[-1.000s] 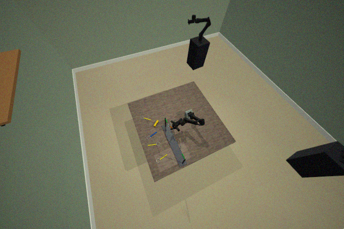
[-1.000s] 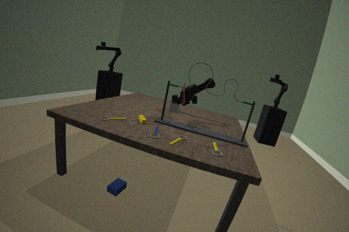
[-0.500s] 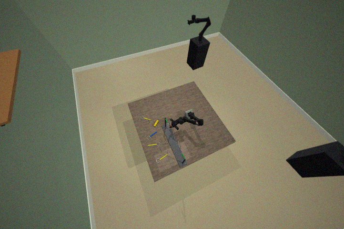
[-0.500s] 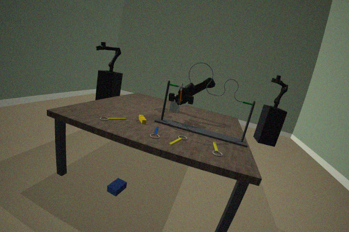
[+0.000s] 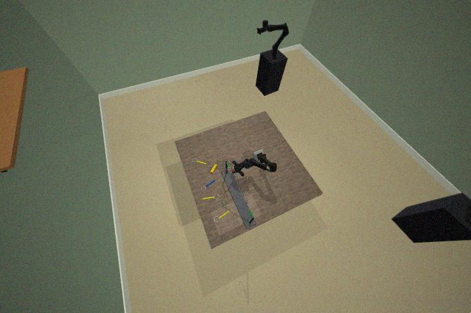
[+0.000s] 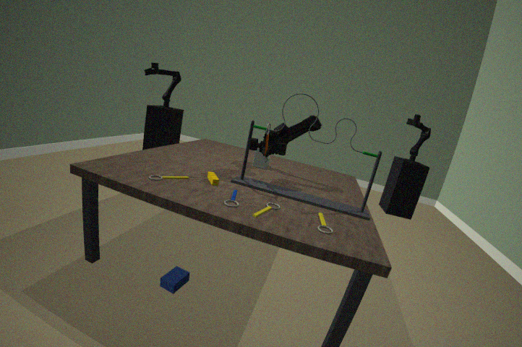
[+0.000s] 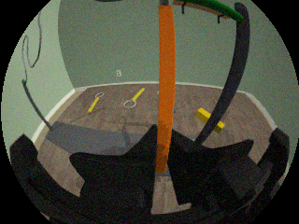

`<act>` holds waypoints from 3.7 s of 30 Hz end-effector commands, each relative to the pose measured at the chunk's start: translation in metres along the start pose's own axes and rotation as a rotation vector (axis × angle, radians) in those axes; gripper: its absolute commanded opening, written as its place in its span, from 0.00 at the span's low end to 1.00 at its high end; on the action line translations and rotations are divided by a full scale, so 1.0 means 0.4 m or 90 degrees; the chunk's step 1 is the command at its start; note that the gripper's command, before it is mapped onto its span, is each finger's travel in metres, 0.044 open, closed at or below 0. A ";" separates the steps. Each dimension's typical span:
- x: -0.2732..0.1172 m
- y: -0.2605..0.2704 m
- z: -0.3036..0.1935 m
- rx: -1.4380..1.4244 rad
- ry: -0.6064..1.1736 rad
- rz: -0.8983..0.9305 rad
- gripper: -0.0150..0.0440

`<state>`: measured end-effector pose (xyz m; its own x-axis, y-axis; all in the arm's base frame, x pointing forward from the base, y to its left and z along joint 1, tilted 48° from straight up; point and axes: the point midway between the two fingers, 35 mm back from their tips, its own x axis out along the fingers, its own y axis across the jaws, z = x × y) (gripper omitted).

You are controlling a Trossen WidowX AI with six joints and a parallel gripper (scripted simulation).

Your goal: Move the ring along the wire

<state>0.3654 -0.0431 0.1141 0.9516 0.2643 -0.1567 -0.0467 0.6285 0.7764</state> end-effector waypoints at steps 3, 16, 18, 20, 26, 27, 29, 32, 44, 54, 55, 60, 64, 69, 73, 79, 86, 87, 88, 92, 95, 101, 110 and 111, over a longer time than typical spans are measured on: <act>-0.002 -0.018 -0.002 -0.002 0.001 -0.001 0.00; -0.006 -0.050 -0.002 -0.002 0.001 -0.001 0.00; -0.007 -0.055 -0.002 -0.003 0.001 -0.001 0.00; -0.007 -0.060 -0.002 -0.003 0.001 -0.001 0.00; -0.004 -0.063 -0.010 -0.002 0.001 -0.001 0.00; -0.002 -0.063 -0.014 -0.002 0.001 -0.001 0.00; 0.001 -0.064 -0.021 -0.002 0.000 -0.001 0.00; 0.006 -0.065 -0.033 -0.002 0.000 -0.001 0.00; 0.009 -0.065 -0.042 -0.002 0.000 -0.001 0.00; 0.009 -0.065 -0.042 -0.002 0.000 -0.001 0.00; 0.009 -0.064 -0.041 -0.005 0.001 0.000 0.04; 0.009 -0.064 -0.041 -0.005 0.001 0.000 0.27; 0.009 -0.064 -0.041 -0.005 0.001 0.000 0.44; -0.017 -0.066 -0.039 -0.005 0.001 -0.001 0.53; -0.058 -0.067 -0.038 -0.004 0.002 -0.002 0.53; -0.114 -0.067 -0.042 -0.002 0.002 -0.002 0.53; -0.116 -0.067 -0.042 -0.002 0.001 -0.002 0.53; -0.116 -0.067 -0.042 -0.002 0.001 -0.002 0.53; -0.116 -0.067 -0.042 -0.002 0.001 -0.002 0.53; -0.116 -0.067 -0.042 -0.002 0.001 -0.002 0.53; -0.116 -0.067 -0.042 -0.002 0.001 -0.002 0.53; -0.116 -0.067 -0.042 -0.002 0.001 -0.002 0.53; -0.232 -0.064 -0.057 0.001 -0.003 -0.001 0.93; -0.232 -0.064 -0.057 0.001 -0.003 -0.001 0.97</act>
<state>0.2772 -0.0680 0.0944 0.9542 0.2544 -0.1571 -0.0392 0.6272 0.7779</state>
